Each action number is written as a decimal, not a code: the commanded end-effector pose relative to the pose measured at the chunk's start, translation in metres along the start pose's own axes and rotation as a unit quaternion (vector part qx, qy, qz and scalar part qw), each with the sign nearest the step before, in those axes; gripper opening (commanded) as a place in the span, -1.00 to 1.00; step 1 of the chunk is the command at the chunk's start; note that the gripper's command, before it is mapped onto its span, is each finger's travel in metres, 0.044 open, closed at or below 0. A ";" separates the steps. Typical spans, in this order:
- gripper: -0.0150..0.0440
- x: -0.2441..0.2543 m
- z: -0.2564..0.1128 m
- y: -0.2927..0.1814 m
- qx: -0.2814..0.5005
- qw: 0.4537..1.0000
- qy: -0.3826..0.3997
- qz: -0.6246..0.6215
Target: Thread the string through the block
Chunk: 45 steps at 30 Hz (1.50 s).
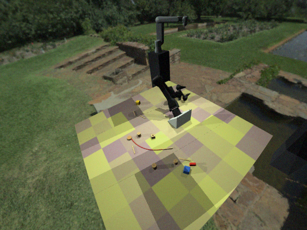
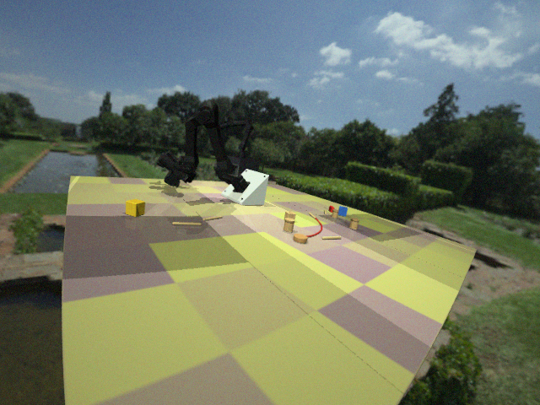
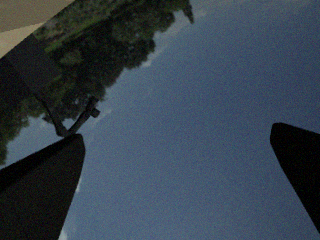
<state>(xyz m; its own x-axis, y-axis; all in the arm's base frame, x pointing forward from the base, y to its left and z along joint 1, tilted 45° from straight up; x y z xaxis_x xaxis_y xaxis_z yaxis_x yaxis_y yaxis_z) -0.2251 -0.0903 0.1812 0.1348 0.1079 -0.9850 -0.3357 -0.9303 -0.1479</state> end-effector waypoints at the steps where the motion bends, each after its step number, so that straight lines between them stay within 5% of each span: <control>1: 1.00 -0.018 -0.001 0.008 -0.027 0.996 -0.014 0.082; 19: 1.00 -0.084 -0.019 0.036 -0.148 0.905 -0.023 0.398; 36: 1.00 -0.167 -0.126 0.084 -0.423 0.793 0.035 0.437; 45: 1.00 -0.176 -0.177 0.075 -0.498 0.710 0.109 0.485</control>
<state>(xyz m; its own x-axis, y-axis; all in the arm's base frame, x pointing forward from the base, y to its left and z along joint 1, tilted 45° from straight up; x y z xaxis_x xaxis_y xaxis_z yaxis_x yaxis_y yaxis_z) -0.1266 -0.2387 0.3512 0.3973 -0.7177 -0.5719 0.4296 -0.4051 0.8070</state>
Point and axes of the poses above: the point midway between the two fingers, 35 mm back from their tips, its own z axis out along the fingers, its own x axis across the jaws, y = z × x, the point moved 9 cm from there along -z, back along the fingers, and after that the axes turned 11 degrees about z, right-handed, at the moved point
